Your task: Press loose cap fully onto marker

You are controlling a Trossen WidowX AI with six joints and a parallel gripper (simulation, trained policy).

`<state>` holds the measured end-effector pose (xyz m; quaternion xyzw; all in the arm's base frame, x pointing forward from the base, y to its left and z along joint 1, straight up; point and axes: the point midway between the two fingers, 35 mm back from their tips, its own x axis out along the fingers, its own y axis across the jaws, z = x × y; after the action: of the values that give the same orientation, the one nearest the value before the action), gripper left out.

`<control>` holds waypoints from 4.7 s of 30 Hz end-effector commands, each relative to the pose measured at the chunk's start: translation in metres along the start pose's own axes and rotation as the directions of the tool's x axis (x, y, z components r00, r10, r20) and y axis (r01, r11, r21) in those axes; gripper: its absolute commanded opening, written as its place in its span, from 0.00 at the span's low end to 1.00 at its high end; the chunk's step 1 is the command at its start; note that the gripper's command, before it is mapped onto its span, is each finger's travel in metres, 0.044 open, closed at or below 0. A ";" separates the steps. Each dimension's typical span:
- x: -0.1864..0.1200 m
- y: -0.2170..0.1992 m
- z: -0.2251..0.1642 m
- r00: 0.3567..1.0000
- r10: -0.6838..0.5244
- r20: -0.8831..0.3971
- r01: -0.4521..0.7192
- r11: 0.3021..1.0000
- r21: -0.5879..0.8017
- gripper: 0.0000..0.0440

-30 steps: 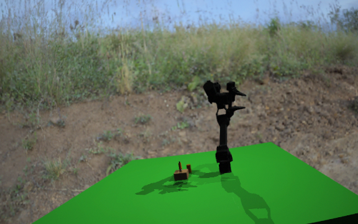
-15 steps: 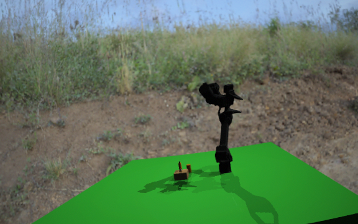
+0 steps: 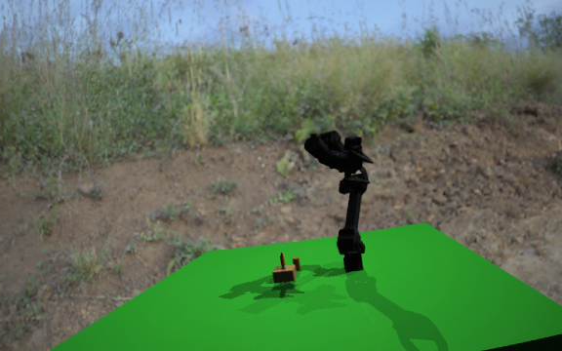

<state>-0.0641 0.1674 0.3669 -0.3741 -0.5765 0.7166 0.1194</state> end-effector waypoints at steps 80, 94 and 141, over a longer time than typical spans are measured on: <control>-0.123 0.128 -0.139 0.747 0.408 -0.525 -0.366 0.911 0.188 0.72; -0.154 0.153 -0.140 0.679 0.487 -0.550 -0.362 0.873 0.327 0.72; -0.243 0.239 -0.102 0.507 0.728 -0.461 -0.264 0.640 0.722 0.71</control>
<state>0.2335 0.0282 0.2413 -0.7276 -0.1071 0.6412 0.2190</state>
